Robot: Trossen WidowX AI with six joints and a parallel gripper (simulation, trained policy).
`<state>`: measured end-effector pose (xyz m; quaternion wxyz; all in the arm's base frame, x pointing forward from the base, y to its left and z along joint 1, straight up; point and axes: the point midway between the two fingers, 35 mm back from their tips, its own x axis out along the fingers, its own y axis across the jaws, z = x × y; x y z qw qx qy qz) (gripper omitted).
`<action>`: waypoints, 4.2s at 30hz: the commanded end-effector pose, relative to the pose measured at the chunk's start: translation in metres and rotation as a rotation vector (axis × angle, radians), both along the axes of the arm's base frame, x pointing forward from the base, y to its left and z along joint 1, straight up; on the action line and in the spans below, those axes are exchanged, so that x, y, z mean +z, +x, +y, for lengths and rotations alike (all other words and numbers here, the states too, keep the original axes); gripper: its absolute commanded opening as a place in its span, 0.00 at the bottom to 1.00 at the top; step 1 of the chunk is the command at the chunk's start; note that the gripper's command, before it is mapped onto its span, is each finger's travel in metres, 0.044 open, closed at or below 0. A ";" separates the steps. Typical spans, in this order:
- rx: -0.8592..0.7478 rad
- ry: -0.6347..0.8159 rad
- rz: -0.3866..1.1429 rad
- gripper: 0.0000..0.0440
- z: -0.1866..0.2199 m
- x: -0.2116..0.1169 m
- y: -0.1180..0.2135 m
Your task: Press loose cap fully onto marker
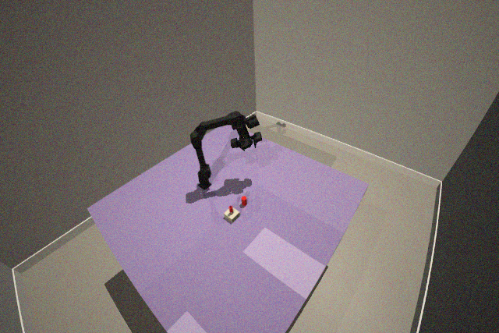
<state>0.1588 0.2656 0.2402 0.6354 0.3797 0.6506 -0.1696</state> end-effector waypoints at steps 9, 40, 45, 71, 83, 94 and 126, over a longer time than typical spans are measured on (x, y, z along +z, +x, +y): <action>-0.071 -0.039 0.028 0.76 -0.016 -0.008 0.029; -0.254 -0.154 0.106 0.75 -0.082 -0.033 0.101; -0.280 -0.171 0.119 0.75 -0.094 -0.038 0.111; -0.401 -0.242 0.182 0.74 -0.155 -0.061 0.150; -0.442 -0.264 0.217 0.74 -0.179 -0.073 0.162; -0.463 -0.287 0.274 0.73 -0.195 -0.088 0.162; -0.435 -0.304 0.396 0.65 -0.214 -0.155 0.149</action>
